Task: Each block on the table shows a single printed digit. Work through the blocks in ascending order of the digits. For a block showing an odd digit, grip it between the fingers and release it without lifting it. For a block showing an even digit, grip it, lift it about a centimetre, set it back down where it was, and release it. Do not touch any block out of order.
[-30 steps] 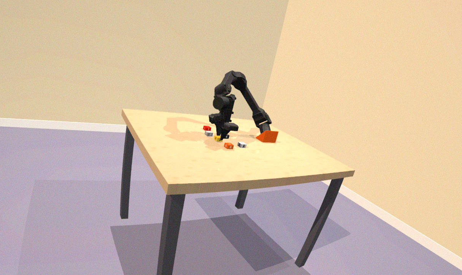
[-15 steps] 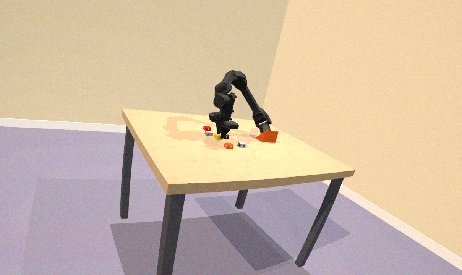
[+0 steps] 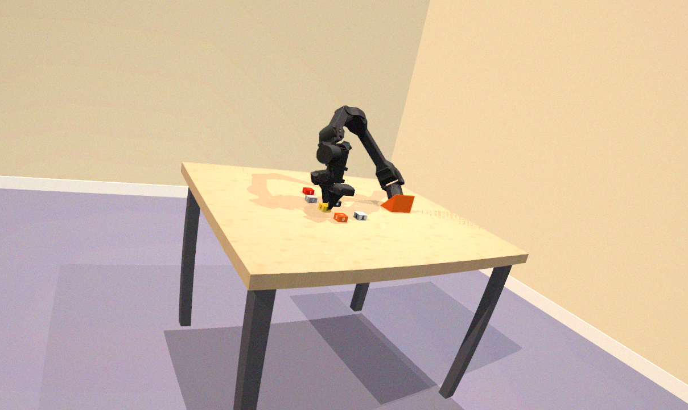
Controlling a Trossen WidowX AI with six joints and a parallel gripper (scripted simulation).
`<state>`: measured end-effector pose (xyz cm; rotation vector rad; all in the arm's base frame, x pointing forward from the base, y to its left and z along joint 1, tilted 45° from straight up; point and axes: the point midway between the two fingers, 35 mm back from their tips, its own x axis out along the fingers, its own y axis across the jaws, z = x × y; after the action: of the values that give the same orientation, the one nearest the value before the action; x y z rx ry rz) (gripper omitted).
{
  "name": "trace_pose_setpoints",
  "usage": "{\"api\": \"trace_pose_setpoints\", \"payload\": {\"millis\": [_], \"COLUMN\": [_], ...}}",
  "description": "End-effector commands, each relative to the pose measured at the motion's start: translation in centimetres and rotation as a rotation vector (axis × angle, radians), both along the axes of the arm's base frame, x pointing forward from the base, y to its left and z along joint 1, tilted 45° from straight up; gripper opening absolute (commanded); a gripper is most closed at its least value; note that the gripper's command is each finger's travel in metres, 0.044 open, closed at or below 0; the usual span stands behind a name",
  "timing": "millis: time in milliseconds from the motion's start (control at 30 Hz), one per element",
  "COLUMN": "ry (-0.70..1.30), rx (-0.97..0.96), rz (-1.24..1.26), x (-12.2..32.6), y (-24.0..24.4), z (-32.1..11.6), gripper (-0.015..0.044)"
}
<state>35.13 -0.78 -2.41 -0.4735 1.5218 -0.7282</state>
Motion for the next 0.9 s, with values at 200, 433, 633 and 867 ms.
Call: {"api": "trace_pose_setpoints", "payload": {"millis": [200,433,633,867], "ry": [0.007,0.007,0.007,0.008], "rx": [-0.004,-0.004,-0.004,-0.003], "rz": [0.003,0.003,0.003,0.003], "x": [-0.1,-0.1,-0.1,0.3], "y": [-0.3,-0.3,-0.3,2.2], "z": [-0.2,-0.2,-0.2,2.3], "gripper": [0.012,0.0278,0.04,0.04]}}
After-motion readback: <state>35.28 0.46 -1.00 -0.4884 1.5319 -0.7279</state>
